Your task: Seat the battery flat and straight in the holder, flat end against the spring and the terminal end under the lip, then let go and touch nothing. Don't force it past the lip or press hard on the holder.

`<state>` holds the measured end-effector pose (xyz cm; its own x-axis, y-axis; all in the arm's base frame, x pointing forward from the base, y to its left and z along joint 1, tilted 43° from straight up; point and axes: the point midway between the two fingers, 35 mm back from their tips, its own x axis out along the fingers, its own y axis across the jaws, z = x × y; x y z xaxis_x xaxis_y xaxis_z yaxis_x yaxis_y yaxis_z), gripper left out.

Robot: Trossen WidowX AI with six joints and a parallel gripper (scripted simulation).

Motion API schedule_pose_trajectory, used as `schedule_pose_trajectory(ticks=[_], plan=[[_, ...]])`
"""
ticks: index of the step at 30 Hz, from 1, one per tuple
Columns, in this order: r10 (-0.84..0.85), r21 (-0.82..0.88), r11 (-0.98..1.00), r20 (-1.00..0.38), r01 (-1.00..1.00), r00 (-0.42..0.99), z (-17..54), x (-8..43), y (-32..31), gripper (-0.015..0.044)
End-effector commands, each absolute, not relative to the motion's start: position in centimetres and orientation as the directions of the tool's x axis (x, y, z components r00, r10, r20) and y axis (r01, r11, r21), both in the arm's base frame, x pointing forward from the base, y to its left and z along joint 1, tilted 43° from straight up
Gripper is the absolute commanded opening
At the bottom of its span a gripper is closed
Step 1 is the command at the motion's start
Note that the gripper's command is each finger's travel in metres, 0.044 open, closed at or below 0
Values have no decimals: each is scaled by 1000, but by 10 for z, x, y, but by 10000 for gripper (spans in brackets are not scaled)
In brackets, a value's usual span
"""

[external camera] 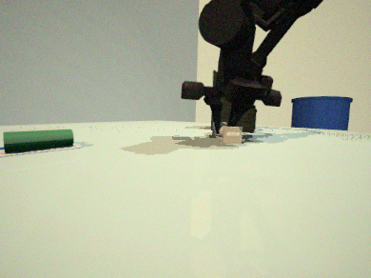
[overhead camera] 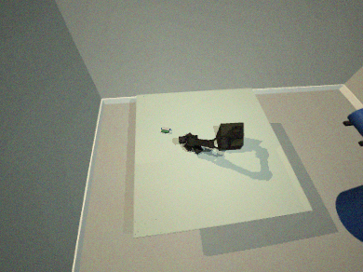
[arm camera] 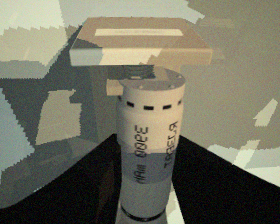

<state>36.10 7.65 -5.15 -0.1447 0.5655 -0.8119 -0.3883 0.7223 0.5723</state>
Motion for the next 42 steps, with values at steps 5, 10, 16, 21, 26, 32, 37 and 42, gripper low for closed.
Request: schedule_pose_trajectory(ticks=[5, 10, 16, 21, 26, 32, 37, 42], plan=[[583, 567, 721, -807, -397, -92, -50, 365, 78, 76], [590, 566, 721, -804, -399, -74, -51, 364, 79, 76], [598, 565, 722, -800, -400, -51, -51, 362, 79, 76], [604, 564, 722, -796, -401, -31, -51, 362, 80, 76], [611, 562, 723, -792, -402, -10, -51, 361, 80, 76], [618, 560, 724, -786, -403, 16, -51, 360, 80, 76], [623, 558, 725, -781, -404, 37, -51, 360, 81, 76], [627, 556, 726, -777, -404, 58, -52, 359, 81, 76]])
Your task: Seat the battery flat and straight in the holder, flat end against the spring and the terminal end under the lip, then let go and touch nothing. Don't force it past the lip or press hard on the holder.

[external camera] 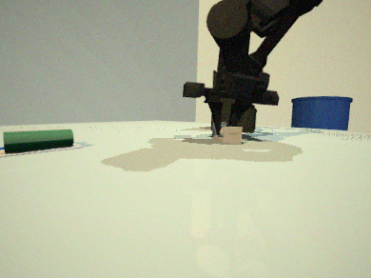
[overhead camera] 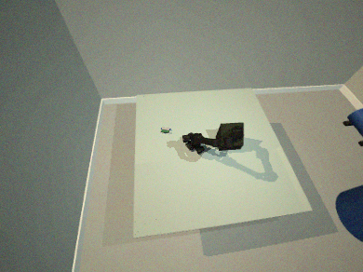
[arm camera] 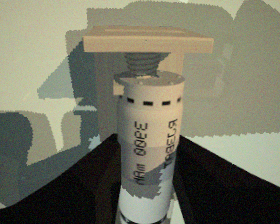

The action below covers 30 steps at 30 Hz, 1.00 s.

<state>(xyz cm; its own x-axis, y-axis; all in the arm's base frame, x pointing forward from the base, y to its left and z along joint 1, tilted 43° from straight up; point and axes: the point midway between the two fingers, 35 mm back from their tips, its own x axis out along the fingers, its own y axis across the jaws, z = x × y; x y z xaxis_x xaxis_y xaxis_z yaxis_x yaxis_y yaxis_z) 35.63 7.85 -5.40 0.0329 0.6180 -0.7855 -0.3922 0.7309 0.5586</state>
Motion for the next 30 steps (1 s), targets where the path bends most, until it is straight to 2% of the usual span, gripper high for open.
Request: schedule_pose_trajectory(ticks=[1, 30], plan=[[628, 556, 726, -776, -404, 62, -52, 359, 81, 76], [630, 551, 732, -772, -402, 90, -57, 344, 78, 76]])
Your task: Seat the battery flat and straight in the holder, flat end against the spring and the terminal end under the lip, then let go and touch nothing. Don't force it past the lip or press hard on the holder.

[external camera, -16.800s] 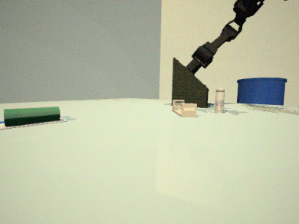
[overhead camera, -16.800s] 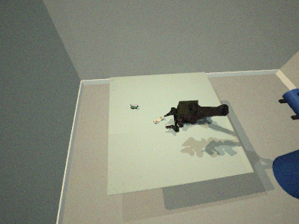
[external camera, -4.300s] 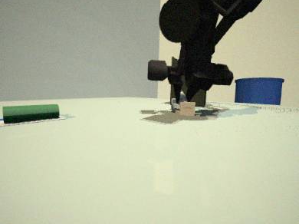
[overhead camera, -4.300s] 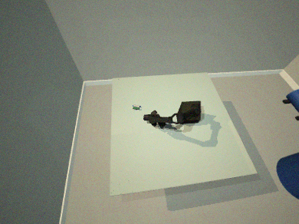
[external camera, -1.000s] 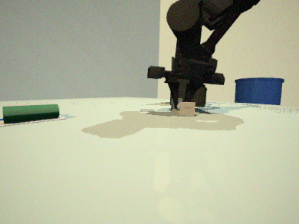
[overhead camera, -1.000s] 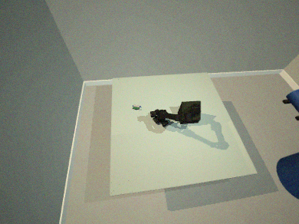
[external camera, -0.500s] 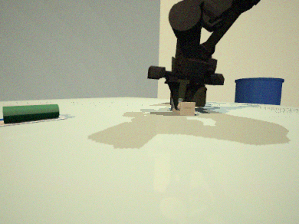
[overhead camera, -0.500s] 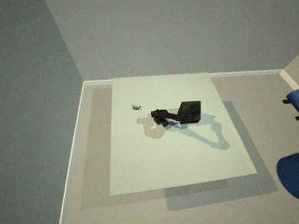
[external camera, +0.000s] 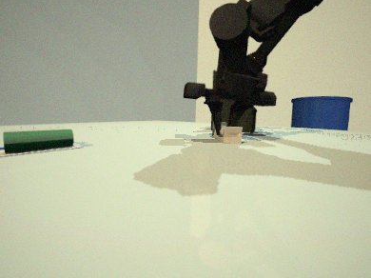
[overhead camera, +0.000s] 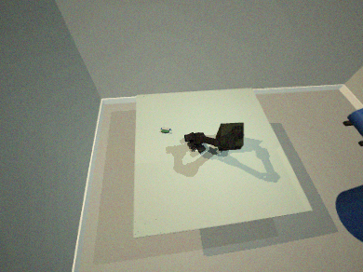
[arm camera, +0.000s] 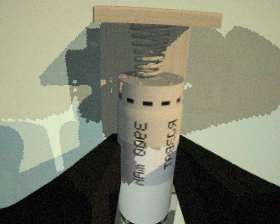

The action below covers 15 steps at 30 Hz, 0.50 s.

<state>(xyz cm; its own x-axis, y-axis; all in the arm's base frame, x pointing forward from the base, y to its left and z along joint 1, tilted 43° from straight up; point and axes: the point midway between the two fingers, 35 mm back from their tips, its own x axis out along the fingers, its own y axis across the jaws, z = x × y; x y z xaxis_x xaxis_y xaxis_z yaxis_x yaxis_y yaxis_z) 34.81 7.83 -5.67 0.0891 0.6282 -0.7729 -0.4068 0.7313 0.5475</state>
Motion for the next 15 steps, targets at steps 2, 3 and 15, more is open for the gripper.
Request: schedule_pose_trajectory(ticks=[2, 3, 15], plan=[[629, 550, 732, -772, -401, 91, -58, 343, 78, 76], [629, 550, 733, -772, -401, 91, -58, 343, 78, 76], [628, 549, 734, -772, -400, 94, -58, 343, 78, 76]])
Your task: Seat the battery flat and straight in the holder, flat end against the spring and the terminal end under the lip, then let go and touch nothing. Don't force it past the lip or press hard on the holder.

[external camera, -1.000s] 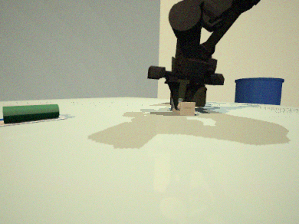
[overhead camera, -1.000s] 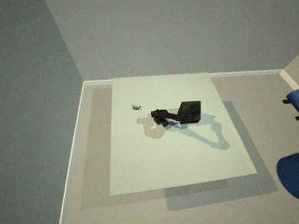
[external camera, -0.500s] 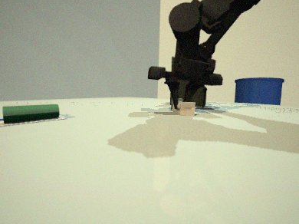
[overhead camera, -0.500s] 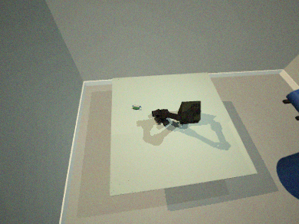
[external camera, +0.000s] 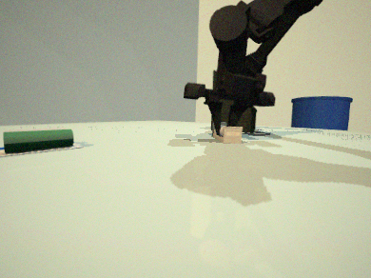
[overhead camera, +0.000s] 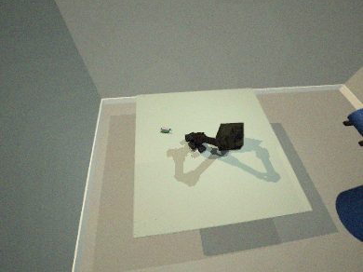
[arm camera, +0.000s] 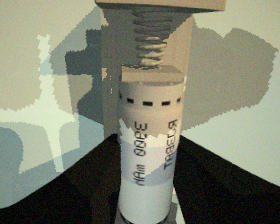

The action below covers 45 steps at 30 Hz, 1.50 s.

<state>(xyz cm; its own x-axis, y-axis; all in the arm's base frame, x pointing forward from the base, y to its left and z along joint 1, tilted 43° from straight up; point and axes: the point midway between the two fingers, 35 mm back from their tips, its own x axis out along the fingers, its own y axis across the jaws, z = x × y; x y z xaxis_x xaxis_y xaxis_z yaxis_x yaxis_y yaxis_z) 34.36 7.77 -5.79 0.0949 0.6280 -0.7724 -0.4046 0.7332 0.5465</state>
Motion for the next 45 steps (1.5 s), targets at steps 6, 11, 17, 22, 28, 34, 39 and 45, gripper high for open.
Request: schedule_pose_trajectory(ticks=[6, 11, 17, 22, 28, 34, 39, 45], plan=[[628, 549, 734, -772, -400, 94, -58, 343, 78, 102], [628, 549, 734, -772, -400, 94, -58, 342, 78, 178], [628, 547, 734, -773, -403, 94, -50, 342, 70, 178], [628, 547, 733, -773, -403, 94, -47, 341, 68, 178], [625, 546, 737, -776, -398, 91, -34, 340, 52, 283], [625, 544, 736, -775, -403, 94, 5, 334, 16, 440], [625, 544, 736, -775, -403, 94, 4, 331, 14, 440], [625, 544, 736, -775, -403, 94, 4, 331, 14, 440]])
